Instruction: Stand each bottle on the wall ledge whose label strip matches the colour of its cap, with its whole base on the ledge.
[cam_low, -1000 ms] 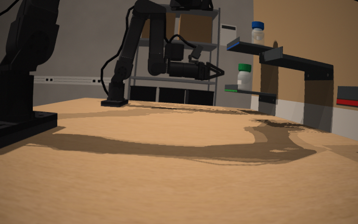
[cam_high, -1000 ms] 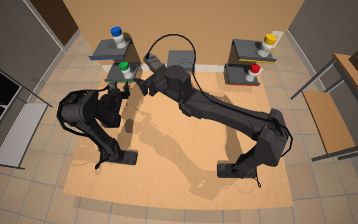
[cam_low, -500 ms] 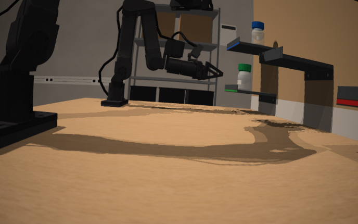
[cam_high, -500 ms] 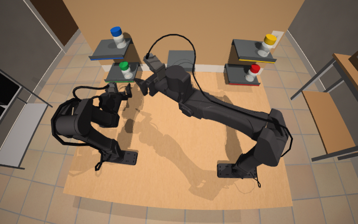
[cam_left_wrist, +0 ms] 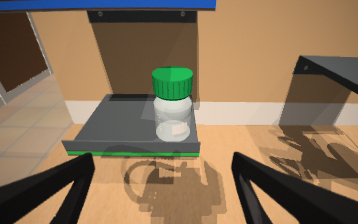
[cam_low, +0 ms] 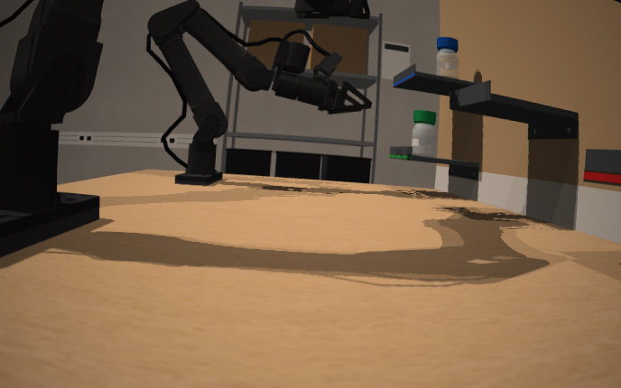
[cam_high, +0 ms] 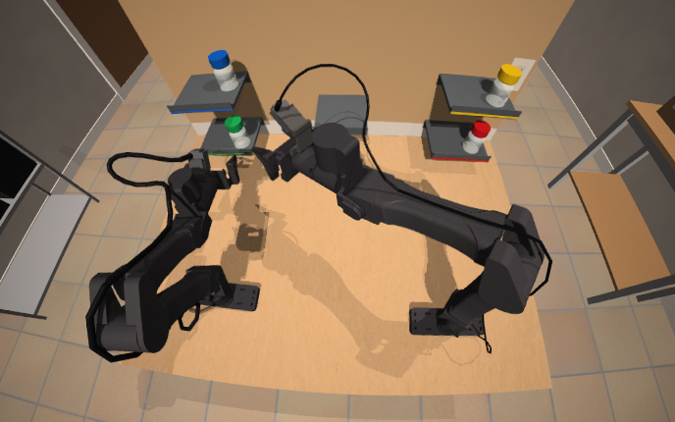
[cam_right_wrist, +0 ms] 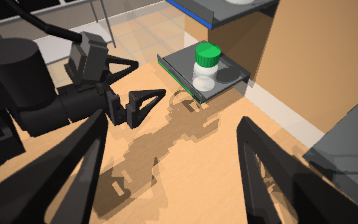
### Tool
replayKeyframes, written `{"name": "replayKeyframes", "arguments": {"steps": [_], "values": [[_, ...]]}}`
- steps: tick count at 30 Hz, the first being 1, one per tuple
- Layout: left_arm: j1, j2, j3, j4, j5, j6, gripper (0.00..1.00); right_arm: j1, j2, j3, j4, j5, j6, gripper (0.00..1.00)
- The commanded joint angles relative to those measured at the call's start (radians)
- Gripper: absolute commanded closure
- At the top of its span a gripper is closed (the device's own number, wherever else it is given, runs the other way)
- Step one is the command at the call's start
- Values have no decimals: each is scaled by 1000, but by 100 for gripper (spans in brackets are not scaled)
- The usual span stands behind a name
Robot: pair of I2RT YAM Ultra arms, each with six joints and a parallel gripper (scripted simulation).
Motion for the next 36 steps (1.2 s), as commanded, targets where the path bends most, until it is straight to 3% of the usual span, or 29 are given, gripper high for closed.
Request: {"name": "replayKeyframes", "arguments": {"steps": [1,5,10,36], "values": [[13,-126,103,-266,-12,15,0,8,6,34,7,8,-6,12],[16,-179,198,-442,-16,22,0,8,6,34,7,8,-6,12],[16,-173,281,-544,-21,26,0,8,6,34,7,8,-6,12],[9,-162,299,-551,-15,20,0,8,6,34,7,8,-6,12]]}}
